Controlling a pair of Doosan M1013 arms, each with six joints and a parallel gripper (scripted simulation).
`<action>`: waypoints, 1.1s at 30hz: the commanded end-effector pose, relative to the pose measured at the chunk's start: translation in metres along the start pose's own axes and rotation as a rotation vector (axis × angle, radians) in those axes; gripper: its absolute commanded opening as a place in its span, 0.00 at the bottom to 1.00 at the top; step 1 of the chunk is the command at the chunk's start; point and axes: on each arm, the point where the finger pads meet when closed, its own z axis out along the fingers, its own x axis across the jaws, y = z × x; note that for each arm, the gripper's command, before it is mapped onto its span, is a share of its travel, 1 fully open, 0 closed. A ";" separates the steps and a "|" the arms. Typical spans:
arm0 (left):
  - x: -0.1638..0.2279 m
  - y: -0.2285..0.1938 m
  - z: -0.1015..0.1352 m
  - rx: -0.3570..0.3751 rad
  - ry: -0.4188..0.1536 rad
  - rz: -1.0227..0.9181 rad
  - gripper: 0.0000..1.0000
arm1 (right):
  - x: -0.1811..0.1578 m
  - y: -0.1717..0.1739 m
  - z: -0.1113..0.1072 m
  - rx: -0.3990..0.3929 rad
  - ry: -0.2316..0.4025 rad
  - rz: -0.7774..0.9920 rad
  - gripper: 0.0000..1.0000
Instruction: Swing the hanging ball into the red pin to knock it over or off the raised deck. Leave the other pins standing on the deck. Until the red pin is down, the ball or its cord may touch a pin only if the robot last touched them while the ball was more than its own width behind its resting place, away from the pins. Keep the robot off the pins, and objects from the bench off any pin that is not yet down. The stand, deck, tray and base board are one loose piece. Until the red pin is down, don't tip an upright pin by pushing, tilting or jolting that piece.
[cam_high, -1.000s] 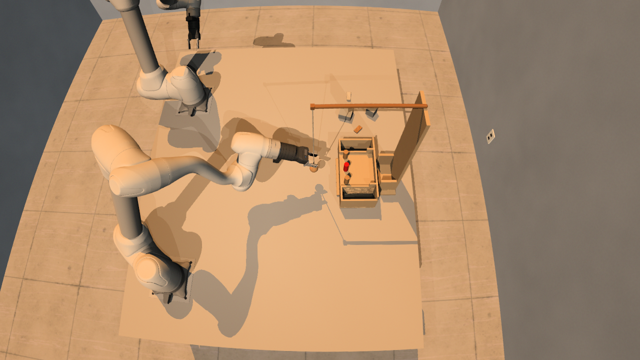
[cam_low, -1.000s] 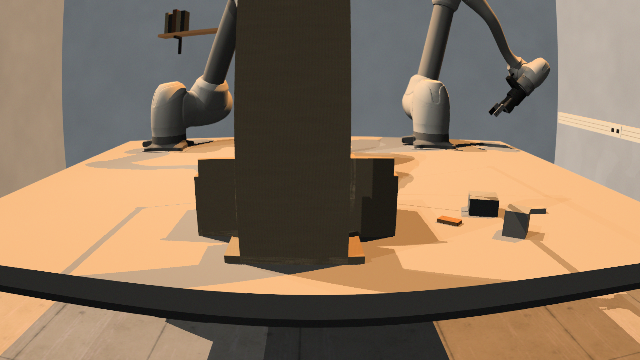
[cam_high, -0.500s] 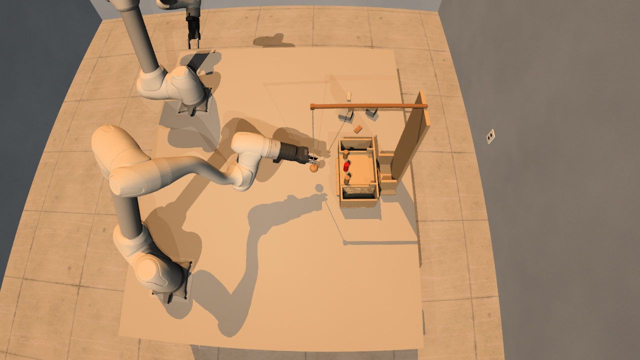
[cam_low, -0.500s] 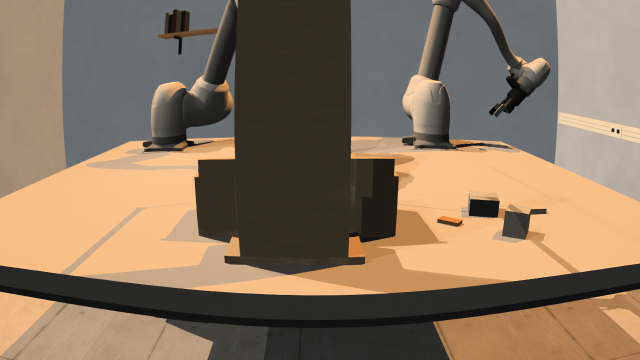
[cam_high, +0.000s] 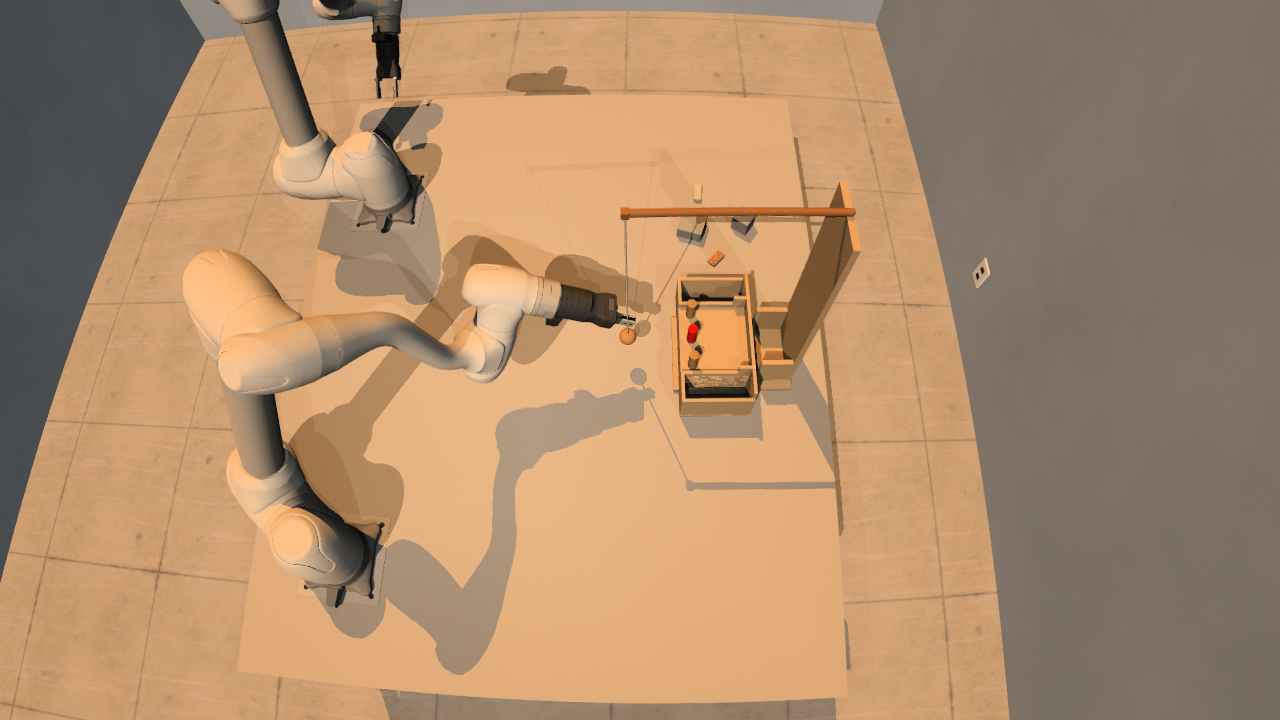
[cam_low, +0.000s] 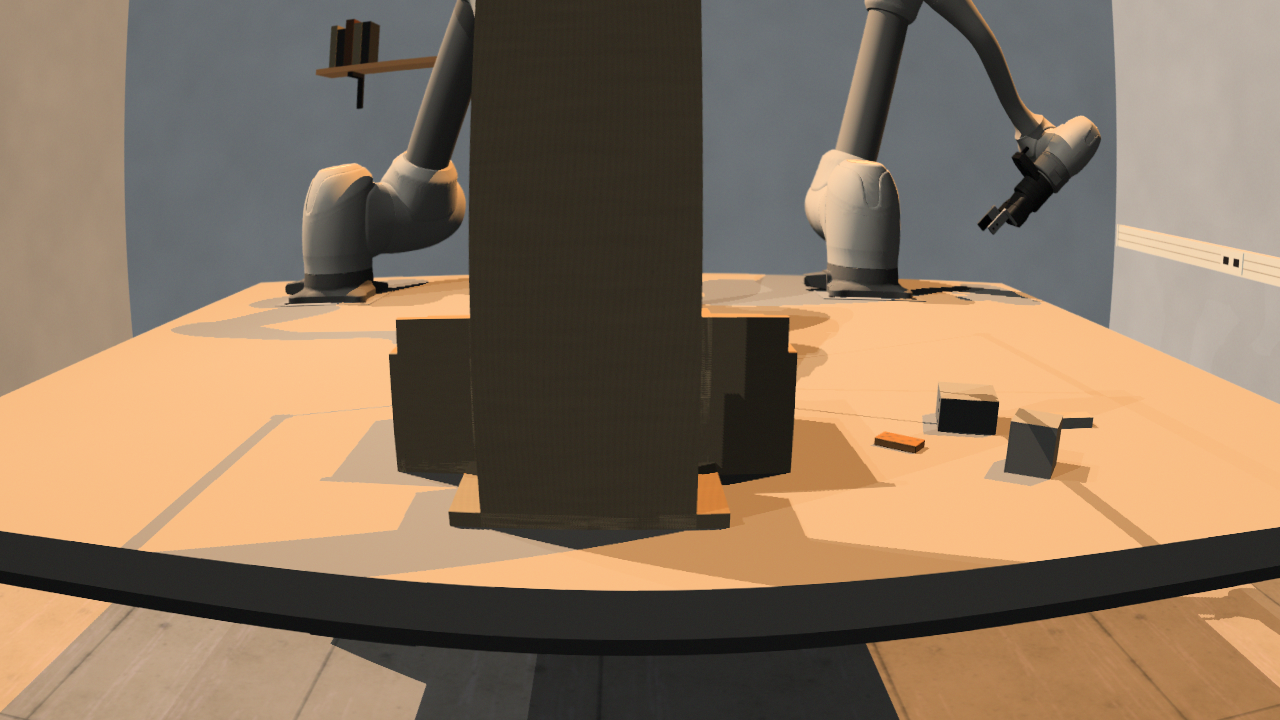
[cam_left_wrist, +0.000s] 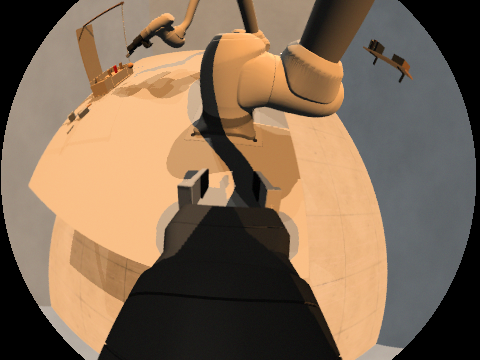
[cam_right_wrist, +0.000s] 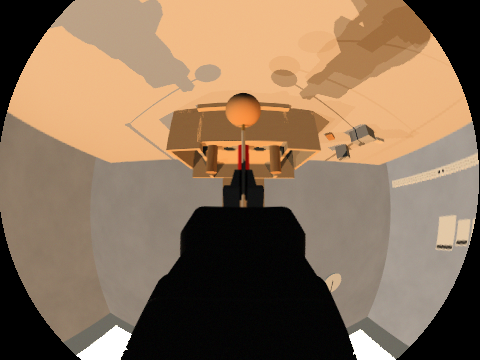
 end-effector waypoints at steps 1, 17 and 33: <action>0.000 0.000 0.000 -0.001 0.000 0.000 1.00 | 0.000 0.001 0.000 -0.001 0.000 0.001 0.00; 0.000 0.000 0.000 -0.001 0.000 0.000 1.00 | 0.000 -0.001 -0.019 0.045 0.000 0.001 0.00; 0.000 0.000 0.000 -0.001 0.000 0.000 1.00 | 0.000 -0.028 -0.127 0.329 0.000 0.001 0.00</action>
